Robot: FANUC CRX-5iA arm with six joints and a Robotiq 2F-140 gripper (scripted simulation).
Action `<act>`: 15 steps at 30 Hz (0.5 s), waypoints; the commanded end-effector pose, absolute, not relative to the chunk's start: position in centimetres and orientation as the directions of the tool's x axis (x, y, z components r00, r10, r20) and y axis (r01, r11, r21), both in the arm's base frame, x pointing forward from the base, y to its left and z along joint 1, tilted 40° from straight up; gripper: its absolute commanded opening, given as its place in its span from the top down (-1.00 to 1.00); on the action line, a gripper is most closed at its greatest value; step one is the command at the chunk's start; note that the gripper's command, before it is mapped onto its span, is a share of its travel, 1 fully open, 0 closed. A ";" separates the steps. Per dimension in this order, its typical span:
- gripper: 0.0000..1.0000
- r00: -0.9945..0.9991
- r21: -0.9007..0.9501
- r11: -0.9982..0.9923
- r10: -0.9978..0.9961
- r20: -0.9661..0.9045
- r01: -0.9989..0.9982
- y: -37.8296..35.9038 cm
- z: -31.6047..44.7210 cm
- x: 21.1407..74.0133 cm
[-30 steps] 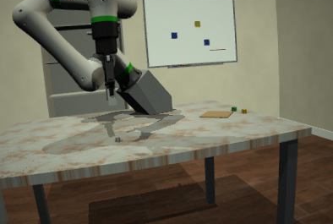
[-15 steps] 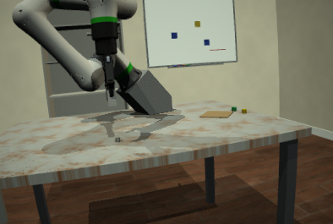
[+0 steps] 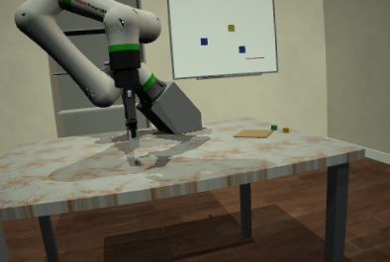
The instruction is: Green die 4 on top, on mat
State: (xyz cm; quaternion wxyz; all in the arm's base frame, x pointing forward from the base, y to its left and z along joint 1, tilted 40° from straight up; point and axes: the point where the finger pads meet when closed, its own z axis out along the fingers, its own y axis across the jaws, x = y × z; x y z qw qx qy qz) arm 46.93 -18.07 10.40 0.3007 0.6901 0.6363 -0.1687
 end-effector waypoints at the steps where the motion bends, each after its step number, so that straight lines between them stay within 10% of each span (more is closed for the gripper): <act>1: -1.00 0.134 0.202 -0.009 0.776 -0.616 0.979 -19.1 9.2 47.3; 15: -1.00 0.134 0.202 -0.009 0.776 -0.616 0.979 -19.4 8.8 47.4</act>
